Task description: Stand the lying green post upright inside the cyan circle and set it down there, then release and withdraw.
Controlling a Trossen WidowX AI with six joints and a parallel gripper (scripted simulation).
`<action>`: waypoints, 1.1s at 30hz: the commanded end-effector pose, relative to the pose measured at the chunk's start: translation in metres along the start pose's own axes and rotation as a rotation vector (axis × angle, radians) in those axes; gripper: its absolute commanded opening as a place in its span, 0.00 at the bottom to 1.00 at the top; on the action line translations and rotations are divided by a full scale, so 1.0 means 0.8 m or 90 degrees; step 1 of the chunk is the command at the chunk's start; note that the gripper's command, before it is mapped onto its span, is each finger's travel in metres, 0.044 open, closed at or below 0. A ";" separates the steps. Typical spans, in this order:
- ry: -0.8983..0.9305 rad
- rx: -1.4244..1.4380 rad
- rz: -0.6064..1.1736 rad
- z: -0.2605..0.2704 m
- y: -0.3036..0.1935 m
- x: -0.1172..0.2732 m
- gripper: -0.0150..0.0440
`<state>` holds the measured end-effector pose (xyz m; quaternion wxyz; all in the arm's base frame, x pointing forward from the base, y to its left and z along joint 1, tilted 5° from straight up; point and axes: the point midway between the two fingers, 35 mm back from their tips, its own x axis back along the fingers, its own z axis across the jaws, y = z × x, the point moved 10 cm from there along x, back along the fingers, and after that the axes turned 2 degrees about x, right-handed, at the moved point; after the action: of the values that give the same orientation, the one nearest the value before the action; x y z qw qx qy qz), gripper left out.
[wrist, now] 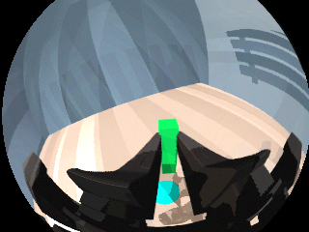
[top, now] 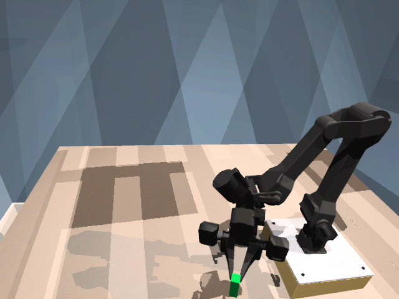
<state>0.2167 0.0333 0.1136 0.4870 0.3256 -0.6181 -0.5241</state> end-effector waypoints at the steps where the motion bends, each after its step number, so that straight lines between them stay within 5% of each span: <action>1: 0.002 0.007 -0.013 0.004 -0.003 0.003 0.29; 33: 0.008 0.041 -0.063 0.017 -0.010 0.017 0.29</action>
<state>0.1993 0.0238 0.1099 0.4545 0.3720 -0.6147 -0.5265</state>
